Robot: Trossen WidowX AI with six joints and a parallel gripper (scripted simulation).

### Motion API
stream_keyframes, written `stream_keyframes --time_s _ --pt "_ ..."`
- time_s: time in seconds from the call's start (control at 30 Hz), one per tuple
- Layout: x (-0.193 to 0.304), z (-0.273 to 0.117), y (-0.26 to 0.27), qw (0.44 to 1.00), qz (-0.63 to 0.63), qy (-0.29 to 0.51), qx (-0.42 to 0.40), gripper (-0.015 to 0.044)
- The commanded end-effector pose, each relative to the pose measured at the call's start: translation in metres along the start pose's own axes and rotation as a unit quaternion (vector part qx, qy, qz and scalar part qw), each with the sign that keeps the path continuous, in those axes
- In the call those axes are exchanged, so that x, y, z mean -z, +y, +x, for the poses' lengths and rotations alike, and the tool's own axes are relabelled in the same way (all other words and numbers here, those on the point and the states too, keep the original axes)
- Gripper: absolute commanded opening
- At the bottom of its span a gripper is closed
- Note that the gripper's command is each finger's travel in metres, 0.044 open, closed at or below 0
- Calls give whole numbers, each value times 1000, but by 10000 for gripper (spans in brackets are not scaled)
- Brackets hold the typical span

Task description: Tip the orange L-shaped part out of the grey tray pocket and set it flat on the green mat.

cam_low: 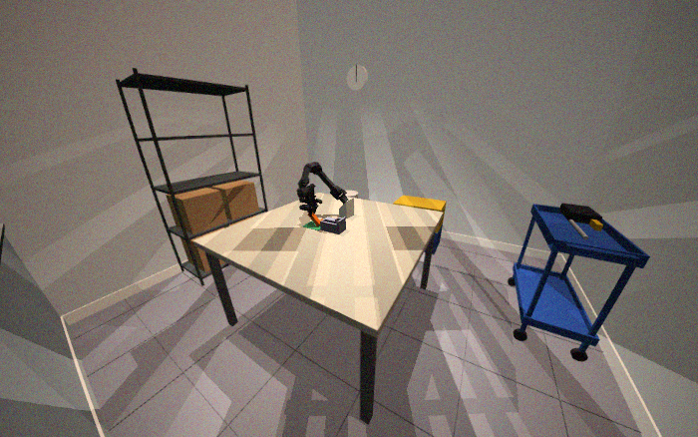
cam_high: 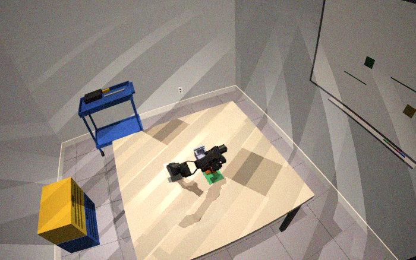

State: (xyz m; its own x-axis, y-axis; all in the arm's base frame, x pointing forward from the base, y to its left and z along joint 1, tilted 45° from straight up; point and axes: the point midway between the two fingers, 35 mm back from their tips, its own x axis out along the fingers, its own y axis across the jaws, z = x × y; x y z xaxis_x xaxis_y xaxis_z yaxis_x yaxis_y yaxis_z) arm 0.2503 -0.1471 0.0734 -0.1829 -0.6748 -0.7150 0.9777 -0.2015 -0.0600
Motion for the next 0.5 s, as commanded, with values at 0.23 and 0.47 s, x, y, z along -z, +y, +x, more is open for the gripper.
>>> stream_keyframes --time_s 0.23,0.47 --pt "0 0 0 1000 0 0 0 131" --pt "1 -13 2 1000 -1 2 0 315"
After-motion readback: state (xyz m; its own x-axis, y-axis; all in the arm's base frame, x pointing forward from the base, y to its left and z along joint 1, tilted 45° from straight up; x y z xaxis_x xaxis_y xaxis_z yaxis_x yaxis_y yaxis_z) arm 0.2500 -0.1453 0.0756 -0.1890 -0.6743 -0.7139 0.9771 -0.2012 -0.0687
